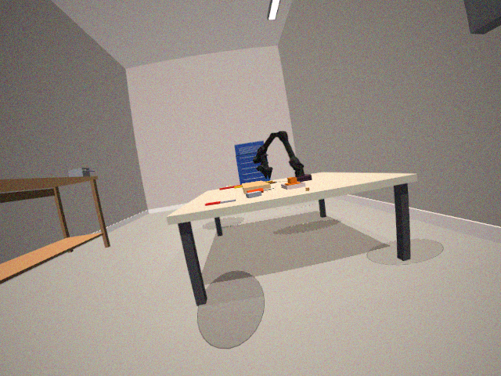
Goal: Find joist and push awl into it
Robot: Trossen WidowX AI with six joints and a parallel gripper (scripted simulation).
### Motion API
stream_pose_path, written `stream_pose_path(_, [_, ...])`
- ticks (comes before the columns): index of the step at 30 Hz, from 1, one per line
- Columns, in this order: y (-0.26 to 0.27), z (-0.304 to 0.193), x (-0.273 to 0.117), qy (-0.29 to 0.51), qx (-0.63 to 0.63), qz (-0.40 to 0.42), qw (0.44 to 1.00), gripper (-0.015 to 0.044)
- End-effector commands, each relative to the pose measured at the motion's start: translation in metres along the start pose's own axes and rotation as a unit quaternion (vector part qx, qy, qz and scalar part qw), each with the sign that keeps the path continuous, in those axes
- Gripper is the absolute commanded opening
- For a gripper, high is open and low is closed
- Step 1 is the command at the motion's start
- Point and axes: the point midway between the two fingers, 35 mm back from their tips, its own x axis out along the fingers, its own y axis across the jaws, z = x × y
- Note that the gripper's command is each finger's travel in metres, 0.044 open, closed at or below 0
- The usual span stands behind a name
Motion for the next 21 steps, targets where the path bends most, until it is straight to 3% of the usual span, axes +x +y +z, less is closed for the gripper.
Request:
stream_pose_path(1, [0.001,0.000,0.008,0.002,0.001,0.003,1.000,0.0440])
stream_pose_path(21, [0.002,0.002,0.040,0.002,0.001,0.003,1.000,0.0440])
